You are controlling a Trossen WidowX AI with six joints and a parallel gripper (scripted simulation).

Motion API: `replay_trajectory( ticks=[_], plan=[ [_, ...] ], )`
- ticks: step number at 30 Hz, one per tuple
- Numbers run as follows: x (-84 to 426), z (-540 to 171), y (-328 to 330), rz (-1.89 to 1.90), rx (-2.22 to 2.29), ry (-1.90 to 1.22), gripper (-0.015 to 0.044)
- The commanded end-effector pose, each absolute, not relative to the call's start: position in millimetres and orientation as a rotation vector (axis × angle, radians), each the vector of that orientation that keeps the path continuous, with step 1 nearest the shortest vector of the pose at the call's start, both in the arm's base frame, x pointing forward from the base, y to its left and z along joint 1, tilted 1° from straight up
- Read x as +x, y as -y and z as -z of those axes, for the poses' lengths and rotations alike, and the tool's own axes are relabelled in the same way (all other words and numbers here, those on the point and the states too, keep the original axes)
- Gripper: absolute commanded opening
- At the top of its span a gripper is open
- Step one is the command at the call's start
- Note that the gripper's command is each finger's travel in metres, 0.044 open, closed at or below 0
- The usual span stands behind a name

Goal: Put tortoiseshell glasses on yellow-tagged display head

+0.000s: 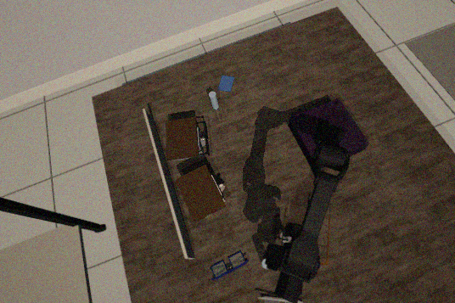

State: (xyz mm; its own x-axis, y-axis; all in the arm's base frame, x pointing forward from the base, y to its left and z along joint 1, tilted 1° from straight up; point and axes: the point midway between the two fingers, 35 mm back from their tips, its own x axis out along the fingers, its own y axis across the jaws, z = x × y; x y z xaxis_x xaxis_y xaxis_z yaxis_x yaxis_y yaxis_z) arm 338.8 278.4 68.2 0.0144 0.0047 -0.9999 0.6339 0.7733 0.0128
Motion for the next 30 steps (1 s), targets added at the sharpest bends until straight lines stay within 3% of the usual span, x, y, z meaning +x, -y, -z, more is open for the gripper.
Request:
replay_trajectory(
  ticks=[1, 9, 30],
  plan=[
    [340, -91, -279, 0.512, 0.552, -1.488, 0.0000],
    [347, -92, -261, 0.548, 0.587, -1.478, 0.0000],
    [370, -98, -107, 0.854, 0.882, -1.367, 0.0000]
  ],
)
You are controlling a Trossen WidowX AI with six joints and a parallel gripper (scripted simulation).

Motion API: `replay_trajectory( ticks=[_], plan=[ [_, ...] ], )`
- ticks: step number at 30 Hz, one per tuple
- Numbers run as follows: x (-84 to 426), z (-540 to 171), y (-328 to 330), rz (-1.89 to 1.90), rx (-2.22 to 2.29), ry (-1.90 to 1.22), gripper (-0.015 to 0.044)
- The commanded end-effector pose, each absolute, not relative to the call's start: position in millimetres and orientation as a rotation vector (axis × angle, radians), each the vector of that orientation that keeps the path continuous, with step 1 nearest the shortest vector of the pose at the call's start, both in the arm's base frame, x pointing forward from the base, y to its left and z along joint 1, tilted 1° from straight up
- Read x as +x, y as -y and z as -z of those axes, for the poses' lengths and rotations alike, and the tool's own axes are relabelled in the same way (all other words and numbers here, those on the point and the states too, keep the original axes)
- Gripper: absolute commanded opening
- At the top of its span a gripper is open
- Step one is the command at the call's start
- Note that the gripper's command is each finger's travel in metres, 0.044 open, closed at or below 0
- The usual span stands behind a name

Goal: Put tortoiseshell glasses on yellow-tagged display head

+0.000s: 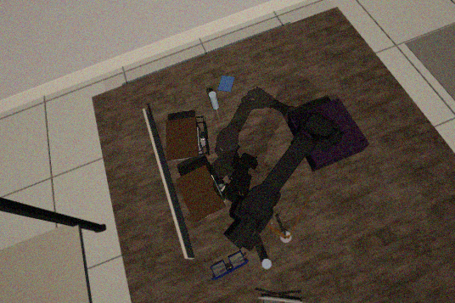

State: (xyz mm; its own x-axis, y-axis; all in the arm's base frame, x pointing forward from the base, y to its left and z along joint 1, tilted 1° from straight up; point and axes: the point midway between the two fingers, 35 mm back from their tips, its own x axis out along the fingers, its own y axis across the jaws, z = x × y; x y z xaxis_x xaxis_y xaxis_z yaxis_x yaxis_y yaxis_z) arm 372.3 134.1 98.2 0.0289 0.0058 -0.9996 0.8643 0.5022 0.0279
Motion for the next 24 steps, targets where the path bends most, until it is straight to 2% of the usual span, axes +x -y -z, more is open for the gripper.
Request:
replay_trajectory(
  ticks=[1, 24],
  plan=[
    [369, -98, -100, 0.868, 0.895, -1.360, 0.0000],
    [318, -92, 44, 1.198, 1.209, -1.183, 0.0000]
  ],
)
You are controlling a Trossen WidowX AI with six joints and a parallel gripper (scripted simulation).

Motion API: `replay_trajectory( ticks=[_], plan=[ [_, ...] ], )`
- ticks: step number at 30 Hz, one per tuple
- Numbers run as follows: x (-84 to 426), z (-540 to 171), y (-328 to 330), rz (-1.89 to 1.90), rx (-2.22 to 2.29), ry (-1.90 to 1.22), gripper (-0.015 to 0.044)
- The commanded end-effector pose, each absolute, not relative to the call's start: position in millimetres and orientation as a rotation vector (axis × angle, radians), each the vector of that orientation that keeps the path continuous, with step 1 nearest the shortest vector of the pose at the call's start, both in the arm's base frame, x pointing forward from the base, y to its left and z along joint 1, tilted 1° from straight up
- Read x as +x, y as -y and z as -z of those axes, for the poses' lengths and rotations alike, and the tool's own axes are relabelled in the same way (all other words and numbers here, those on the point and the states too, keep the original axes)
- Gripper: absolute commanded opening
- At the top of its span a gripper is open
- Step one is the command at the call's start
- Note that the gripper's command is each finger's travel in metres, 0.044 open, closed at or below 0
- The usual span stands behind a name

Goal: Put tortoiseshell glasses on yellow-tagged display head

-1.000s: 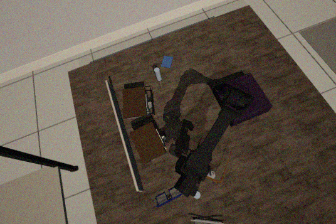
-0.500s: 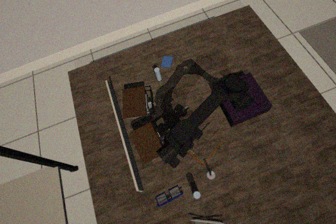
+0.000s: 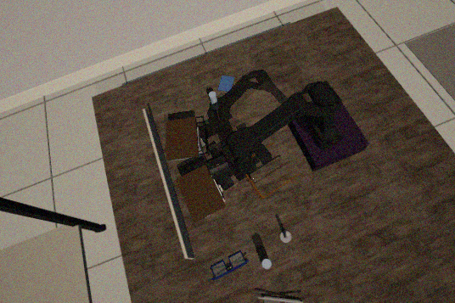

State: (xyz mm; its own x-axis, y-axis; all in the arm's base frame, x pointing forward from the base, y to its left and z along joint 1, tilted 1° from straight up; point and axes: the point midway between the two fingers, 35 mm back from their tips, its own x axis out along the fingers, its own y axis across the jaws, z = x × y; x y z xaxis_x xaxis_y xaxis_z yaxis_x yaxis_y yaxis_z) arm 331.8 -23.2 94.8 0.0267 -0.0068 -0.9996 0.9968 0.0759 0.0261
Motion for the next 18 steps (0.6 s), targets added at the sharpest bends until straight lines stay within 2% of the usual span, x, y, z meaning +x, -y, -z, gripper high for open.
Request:
replay_trajectory(
  ticks=[1, 9, 18],
  plan=[
    [314, -92, 49, 1.212, 1.222, -1.174, 0.0000],
    [285, -87, 82, 1.315, 1.319, -1.104, 0.0000],
    [285, -84, 83, 1.317, 1.321, -1.103, 0.0000]
  ],
)
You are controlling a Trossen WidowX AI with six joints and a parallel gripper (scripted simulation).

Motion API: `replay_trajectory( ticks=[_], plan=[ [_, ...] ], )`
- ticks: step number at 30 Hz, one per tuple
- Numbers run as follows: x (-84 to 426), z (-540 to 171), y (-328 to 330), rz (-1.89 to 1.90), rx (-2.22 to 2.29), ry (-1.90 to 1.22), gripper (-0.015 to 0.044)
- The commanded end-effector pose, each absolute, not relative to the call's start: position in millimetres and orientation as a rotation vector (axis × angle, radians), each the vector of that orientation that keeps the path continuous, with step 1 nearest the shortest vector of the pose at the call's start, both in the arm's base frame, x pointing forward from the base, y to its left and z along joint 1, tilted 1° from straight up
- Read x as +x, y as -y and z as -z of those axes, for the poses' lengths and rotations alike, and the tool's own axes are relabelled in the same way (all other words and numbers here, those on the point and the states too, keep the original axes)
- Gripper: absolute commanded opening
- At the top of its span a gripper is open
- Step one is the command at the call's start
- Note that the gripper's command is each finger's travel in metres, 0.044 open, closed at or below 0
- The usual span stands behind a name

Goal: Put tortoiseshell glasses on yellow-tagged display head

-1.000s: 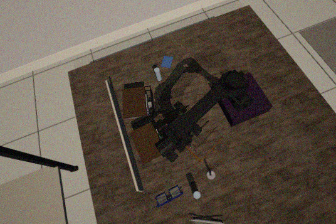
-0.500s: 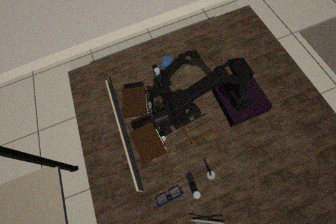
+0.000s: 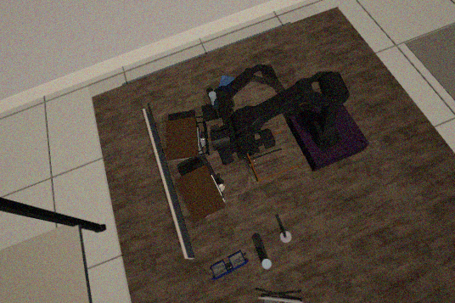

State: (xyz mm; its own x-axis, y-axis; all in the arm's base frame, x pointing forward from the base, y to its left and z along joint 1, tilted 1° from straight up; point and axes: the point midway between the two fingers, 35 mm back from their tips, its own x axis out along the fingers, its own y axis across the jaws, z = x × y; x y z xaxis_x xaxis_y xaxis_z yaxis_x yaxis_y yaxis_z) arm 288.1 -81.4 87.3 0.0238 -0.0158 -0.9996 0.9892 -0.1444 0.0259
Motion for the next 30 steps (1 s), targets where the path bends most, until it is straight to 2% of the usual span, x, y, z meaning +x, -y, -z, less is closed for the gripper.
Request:
replay_trajectory(
  ticks=[1, 30],
  plan=[
    [286, -83, 83, 1.317, 1.321, -1.103, 0.0000],
    [290, -50, 85, 1.317, 1.321, -1.103, 0.0000]
  ],
)
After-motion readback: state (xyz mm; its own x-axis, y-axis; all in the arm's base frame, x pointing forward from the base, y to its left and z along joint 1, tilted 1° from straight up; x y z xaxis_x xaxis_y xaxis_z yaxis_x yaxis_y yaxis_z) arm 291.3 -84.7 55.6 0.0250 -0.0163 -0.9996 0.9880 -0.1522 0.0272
